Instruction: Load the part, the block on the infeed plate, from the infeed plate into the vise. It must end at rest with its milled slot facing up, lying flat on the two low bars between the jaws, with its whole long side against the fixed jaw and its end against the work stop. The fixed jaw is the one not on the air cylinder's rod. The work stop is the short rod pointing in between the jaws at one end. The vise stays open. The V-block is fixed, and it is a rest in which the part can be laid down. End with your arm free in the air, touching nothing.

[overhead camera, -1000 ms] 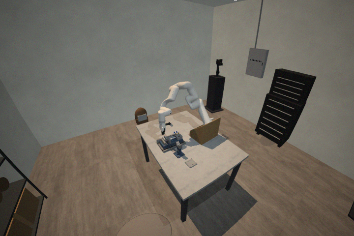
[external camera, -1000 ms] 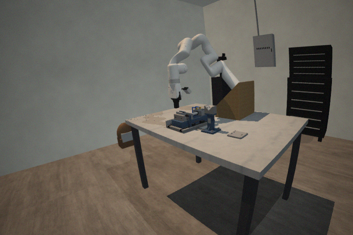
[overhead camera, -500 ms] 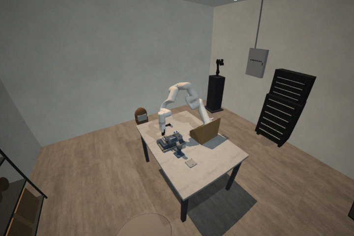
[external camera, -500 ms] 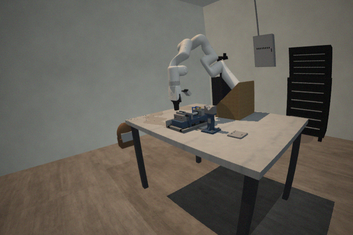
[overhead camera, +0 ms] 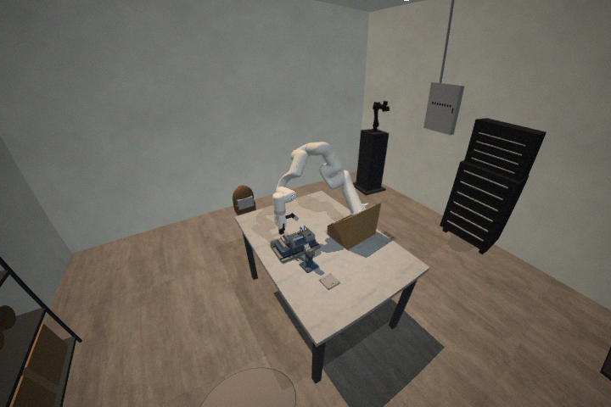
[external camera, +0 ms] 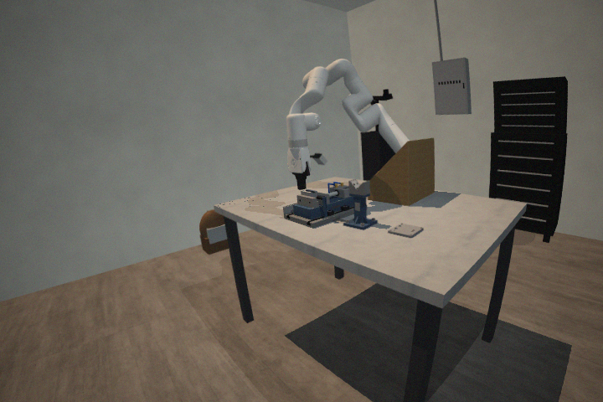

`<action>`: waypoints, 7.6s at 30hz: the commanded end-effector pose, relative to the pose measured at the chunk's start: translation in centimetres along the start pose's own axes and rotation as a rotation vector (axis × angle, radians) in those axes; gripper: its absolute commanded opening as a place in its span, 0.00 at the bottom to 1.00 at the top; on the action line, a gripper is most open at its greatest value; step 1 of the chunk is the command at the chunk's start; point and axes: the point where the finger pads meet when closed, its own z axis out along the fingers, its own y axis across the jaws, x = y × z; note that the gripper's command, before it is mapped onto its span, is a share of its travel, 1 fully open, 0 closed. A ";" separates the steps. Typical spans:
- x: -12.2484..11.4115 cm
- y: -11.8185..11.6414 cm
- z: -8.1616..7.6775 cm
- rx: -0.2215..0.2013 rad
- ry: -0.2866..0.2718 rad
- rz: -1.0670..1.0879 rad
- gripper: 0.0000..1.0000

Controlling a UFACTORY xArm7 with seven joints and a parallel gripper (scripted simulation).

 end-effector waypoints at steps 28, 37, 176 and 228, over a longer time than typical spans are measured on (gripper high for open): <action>-0.3 0.1 -0.1 -0.001 -0.004 -0.001 0.00; -0.3 0.1 -0.1 -0.001 -0.004 -0.001 0.00; -0.3 0.6 0.9 -0.001 -0.004 -0.001 0.00; -0.3 2.0 0.9 -0.001 -0.004 -0.001 0.00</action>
